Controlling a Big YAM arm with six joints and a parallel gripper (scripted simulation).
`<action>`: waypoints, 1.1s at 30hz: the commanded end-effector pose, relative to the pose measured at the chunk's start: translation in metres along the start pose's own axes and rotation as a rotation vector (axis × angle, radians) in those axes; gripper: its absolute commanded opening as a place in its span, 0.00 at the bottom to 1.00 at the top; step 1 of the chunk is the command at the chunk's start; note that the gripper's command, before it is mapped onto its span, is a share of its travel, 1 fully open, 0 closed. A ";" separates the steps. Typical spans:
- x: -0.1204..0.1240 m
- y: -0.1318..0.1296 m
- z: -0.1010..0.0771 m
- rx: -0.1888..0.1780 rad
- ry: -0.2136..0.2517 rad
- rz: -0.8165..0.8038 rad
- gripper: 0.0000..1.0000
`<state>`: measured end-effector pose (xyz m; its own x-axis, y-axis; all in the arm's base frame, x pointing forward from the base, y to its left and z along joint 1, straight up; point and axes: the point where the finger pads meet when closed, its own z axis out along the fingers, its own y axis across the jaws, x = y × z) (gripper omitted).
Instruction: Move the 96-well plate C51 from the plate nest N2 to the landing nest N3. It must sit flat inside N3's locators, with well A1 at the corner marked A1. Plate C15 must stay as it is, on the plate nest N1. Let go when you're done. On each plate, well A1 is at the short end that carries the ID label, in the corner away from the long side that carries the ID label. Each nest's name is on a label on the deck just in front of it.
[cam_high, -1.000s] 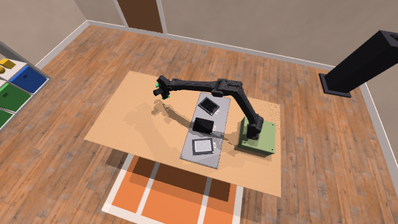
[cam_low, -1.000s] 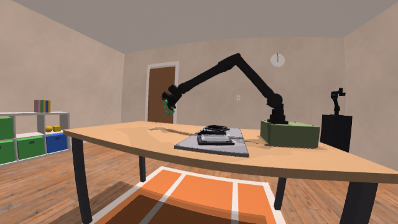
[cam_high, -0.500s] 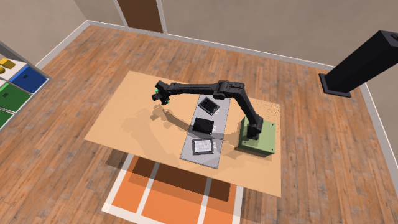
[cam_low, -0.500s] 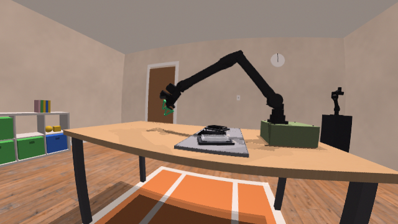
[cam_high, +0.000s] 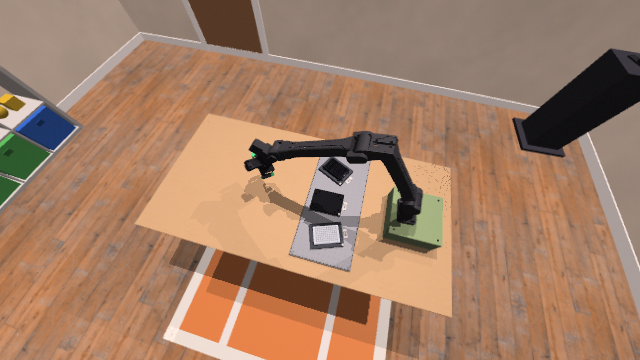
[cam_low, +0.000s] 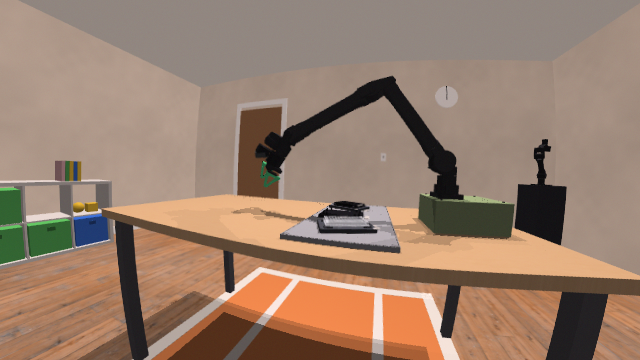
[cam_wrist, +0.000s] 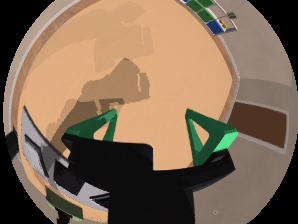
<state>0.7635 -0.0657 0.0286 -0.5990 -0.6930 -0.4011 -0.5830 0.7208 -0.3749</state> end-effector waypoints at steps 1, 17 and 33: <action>-0.030 -0.006 -0.036 0.036 -0.039 0.028 1.00; -0.042 0.047 -0.049 -0.006 -0.030 0.077 1.00; -0.040 0.117 -0.069 -0.122 0.058 0.171 1.00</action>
<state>0.6809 0.0343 0.0252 -0.7232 -0.5861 -0.3653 -0.5567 0.8078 -0.1939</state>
